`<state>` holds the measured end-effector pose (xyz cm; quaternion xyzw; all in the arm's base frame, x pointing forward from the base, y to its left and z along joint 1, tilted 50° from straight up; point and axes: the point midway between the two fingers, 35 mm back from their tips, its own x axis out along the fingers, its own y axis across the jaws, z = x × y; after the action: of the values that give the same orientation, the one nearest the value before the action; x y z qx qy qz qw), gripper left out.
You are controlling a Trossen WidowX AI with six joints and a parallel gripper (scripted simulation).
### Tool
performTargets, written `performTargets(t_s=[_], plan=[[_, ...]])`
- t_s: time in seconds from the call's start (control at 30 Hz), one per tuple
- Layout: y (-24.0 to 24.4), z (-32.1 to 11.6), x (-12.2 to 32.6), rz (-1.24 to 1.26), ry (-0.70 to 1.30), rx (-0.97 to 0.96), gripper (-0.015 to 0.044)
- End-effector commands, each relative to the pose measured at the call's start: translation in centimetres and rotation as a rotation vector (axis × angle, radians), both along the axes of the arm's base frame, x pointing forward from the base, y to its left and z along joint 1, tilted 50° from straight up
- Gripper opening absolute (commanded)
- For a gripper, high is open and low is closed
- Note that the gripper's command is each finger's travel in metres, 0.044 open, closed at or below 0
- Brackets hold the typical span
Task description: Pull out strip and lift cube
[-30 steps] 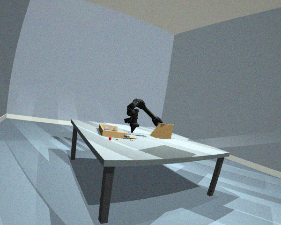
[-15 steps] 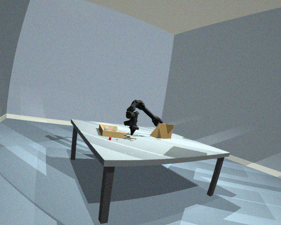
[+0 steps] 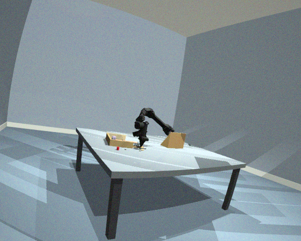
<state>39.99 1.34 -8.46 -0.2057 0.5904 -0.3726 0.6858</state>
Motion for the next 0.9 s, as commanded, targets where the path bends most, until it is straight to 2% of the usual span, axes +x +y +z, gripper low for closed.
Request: performTargets(t_s=[0.0, 0.87], plan=[[-0.03, 0.0, 0.04, 0.005, 0.001, -0.002, 0.0], [-0.19, -0.15, 0.07, 0.005, 0.001, -0.002, 0.0]])
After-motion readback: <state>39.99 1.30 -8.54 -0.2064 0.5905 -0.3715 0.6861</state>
